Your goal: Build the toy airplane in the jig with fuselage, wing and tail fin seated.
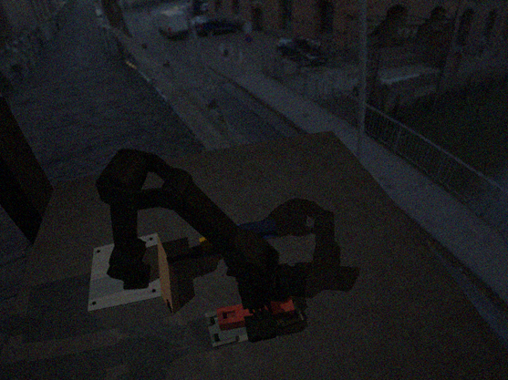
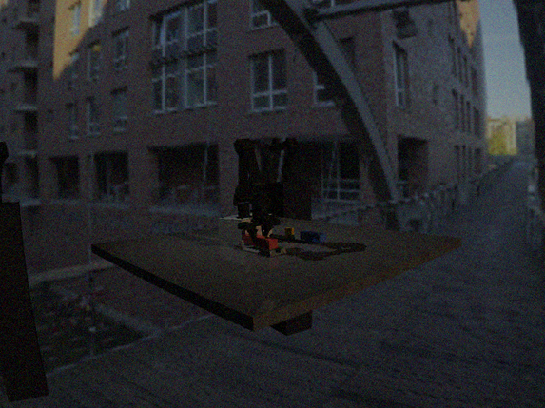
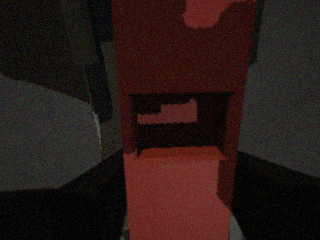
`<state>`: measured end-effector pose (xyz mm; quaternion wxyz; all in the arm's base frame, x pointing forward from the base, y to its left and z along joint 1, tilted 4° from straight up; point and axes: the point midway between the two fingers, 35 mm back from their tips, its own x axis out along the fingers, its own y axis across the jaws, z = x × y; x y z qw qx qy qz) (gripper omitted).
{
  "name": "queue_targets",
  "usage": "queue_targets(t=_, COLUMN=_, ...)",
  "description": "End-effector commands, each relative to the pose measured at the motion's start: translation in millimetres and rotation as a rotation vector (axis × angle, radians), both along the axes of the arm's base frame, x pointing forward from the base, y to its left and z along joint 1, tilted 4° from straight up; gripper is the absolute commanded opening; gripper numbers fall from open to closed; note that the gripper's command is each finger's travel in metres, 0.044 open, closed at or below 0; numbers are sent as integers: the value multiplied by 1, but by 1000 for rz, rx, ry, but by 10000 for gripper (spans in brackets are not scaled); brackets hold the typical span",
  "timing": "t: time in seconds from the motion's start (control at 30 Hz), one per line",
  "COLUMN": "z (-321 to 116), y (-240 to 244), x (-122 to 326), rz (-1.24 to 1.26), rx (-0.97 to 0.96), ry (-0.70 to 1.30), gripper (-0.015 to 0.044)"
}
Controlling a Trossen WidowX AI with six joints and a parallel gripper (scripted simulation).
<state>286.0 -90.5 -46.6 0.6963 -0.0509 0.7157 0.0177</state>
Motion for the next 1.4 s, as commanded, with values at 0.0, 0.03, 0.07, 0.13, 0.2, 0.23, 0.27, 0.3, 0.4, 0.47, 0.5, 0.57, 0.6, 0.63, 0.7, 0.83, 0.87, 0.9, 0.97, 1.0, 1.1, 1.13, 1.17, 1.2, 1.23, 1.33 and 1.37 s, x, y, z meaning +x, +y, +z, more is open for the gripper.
queue_targets(t=0.0, z=0, y=0, x=0, rz=0, rx=0, ry=-1, gripper=53)
queue_targets(t=0.03, z=0, y=0, x=0, rz=0, rx=0, ry=-1, gripper=79)
queue_targets(t=0.07, z=0, y=0, x=0, rz=0, rx=0, ry=-1, gripper=105)
queue_targets(t=0.13, z=0, y=0, x=0, rz=0, rx=0, ry=-1, gripper=157)
queue_targets(t=0.2, z=0, y=0, x=0, rz=0, rx=0, ry=-1, gripper=210)
queue_targets(t=0.23, z=0, y=0, x=0, rz=0, rx=0, ry=-1, gripper=236)
queue_targets(t=0.27, z=0, y=0, x=0, rz=0, rx=0, ry=-1, gripper=263)
queue_targets(t=0.3, z=0, y=0, x=0, rz=0, rx=0, ry=-1, gripper=289)
queue_targets(t=0.4, z=0, y=0, x=0, rz=0, rx=0, ry=-1, gripper=368)
queue_targets(t=0.47, z=0, y=0, x=0, rz=0, rx=0, ry=-1, gripper=420)
queue_targets(t=0.5, z=0, y=0, x=0, rz=0, rx=0, ry=-1, gripper=440)
queue_targets(t=0.57, z=0, y=0, x=0, rz=0, rx=0, ry=-1, gripper=440)
queue_targets(t=0.6, z=0, y=0, x=0, rz=0, rx=0, ry=-1, gripper=440)
queue_targets(t=0.63, z=0, y=0, x=0, rz=0, rx=0, ry=-1, gripper=440)
queue_targets(t=0.7, z=0, y=0, x=0, rz=0, rx=0, ry=-1, gripper=440)
queue_targets(t=0.83, z=25, y=0, x=5, rz=1, rx=-1, ry=-2, gripper=440)
queue_targets(t=0.87, z=43, y=1, x=6, rz=1, rx=-2, ry=-2, gripper=440)
queue_targets(t=0.9, z=61, y=2, x=7, rz=2, rx=-3, ry=-2, gripper=440)
queue_targets(t=0.97, z=95, y=4, x=5, rz=2, rx=-4, ry=-3, gripper=440)
queue_targets(t=1.0, z=104, y=5, x=4, rz=3, rx=-4, ry=-3, gripper=440)
queue_targets(t=1.1, z=107, y=5, x=5, rz=3, rx=-4, ry=-3, gripper=440)
queue_targets(t=1.13, z=107, y=4, x=8, rz=3, rx=-5, ry=-3, gripper=440)
queue_targets(t=1.17, z=107, y=4, x=9, rz=3, rx=-5, ry=-3, gripper=440)
queue_targets(t=1.2, z=107, y=4, x=9, rz=3, rx=-5, ry=-3, gripper=440)
queue_targets(t=1.23, z=107, y=4, x=9, rz=3, rx=-5, ry=-3, gripper=440)
queue_targets(t=1.33, z=107, y=4, x=11, rz=-23, rx=-5, ry=-5, gripper=440)
queue_targets(t=1.37, z=107, y=5, x=11, rz=-23, rx=-5, ry=-6, gripper=440)
